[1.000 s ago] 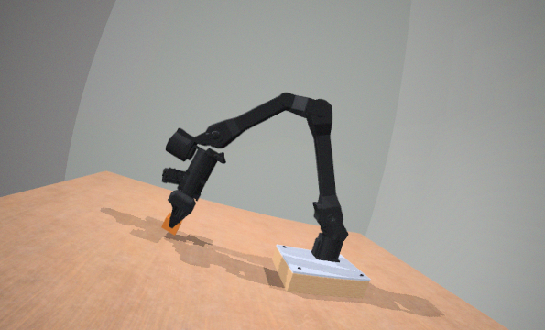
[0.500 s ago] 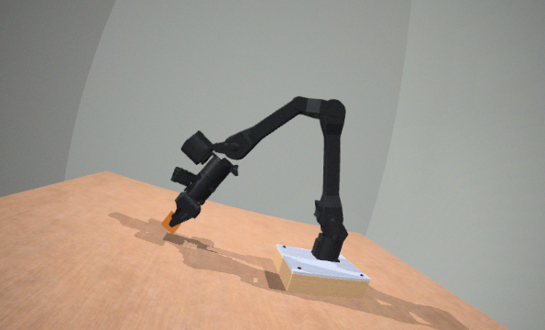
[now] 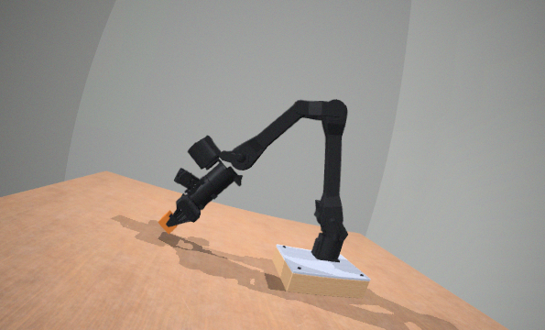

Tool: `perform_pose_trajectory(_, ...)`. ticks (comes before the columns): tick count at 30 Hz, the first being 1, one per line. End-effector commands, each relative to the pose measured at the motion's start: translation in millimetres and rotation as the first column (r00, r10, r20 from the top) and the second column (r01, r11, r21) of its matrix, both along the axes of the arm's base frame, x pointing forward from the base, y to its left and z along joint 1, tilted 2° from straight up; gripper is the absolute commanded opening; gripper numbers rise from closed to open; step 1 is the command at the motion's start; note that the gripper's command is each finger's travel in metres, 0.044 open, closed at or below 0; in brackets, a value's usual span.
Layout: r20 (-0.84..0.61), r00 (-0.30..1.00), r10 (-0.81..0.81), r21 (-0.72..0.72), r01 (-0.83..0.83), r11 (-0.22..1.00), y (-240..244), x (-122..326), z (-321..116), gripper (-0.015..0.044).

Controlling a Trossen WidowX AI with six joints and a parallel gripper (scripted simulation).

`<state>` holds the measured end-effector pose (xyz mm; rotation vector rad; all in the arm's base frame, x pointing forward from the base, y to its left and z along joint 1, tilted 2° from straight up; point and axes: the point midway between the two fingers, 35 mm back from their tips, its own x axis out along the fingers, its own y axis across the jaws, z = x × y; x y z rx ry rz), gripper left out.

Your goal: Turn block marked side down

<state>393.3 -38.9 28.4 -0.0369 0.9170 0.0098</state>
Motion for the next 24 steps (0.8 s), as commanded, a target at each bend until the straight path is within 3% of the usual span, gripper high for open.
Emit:
perform_pose_trajectory(1,0.061,0.998,0.015,0.008,-0.016,1.0,1.0,3.8,-8.4,0.0)
perform_pose_trajectory(24,0.389,0.921,0.013,0.007,-0.017,1.0,-1.1,1.5,-28.0,0.0)
